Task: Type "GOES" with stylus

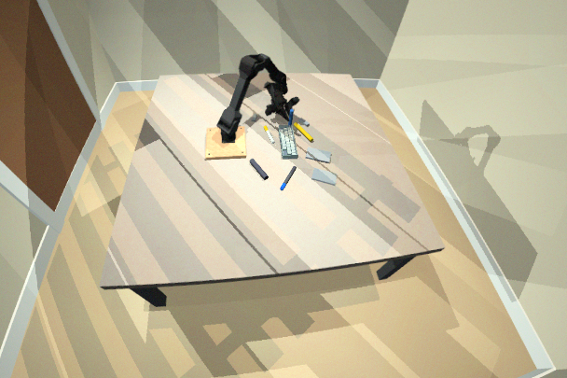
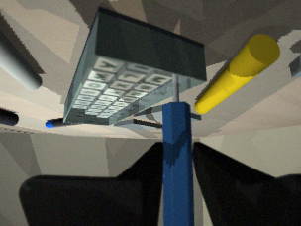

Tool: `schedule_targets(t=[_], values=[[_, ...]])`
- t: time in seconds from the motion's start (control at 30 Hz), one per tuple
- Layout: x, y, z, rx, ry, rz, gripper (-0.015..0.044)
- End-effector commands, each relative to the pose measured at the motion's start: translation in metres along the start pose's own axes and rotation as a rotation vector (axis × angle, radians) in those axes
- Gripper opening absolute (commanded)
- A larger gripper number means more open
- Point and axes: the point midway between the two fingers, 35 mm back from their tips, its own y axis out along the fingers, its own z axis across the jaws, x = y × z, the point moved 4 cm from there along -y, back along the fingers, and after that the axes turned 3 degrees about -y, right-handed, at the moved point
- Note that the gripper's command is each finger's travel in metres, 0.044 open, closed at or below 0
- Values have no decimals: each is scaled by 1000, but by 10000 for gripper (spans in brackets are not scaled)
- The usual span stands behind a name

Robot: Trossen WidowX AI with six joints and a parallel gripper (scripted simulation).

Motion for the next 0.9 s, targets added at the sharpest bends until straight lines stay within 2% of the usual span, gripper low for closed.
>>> schedule_targets(t=[0.0,0.2,0.43,0.87], values=[[0,0,0,4,-3,-1,81],[-3,-2,0,4,-3,-1,81],[-32,-18,2,4,-3,-1,81],[-29,-17,1,4,-11,2,81]])
